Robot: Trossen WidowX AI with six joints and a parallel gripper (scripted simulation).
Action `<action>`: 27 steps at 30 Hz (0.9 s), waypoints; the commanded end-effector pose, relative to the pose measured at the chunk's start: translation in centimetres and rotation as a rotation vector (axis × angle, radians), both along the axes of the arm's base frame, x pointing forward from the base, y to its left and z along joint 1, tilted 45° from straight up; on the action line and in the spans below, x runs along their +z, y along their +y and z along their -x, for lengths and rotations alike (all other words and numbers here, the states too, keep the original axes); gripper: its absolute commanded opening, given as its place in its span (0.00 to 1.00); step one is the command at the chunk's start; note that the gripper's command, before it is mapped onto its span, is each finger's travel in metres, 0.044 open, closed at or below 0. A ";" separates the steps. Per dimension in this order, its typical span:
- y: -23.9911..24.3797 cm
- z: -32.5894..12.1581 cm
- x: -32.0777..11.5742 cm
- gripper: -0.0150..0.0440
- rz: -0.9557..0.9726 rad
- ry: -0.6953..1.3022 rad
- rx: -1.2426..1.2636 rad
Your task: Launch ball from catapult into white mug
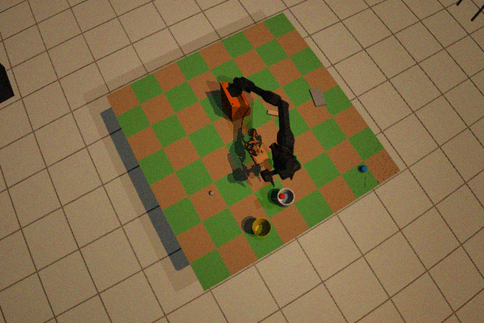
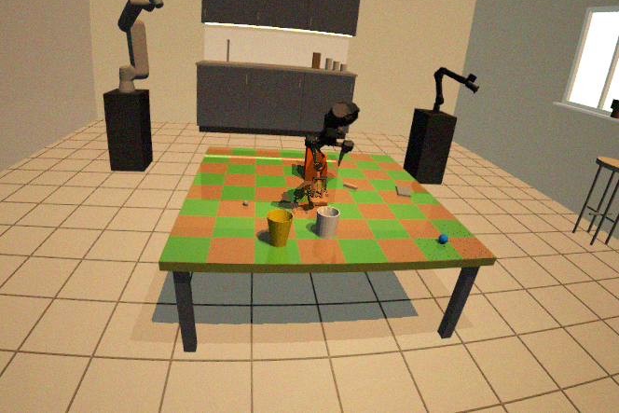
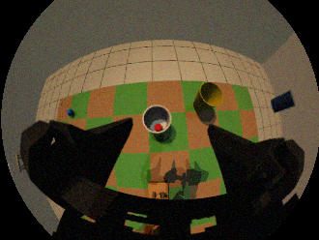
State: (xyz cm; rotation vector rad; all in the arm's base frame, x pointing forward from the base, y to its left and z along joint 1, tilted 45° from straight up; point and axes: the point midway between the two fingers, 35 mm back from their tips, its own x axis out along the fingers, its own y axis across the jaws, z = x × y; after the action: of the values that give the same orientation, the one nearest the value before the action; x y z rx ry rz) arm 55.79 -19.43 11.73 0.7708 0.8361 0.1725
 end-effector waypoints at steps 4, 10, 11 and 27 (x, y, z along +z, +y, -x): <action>0.2 -0.3 0.4 1.00 -0.010 -0.011 0.001; 0.2 -0.3 0.4 1.00 -0.010 -0.011 0.001; 0.4 -0.3 0.7 1.00 -0.010 -0.011 0.002; 0.5 -0.3 0.6 1.00 -0.008 -0.009 0.005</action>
State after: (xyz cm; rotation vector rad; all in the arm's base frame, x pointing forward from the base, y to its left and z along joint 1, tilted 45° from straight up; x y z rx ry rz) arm 56.06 -18.92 12.36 0.7754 0.8296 0.1844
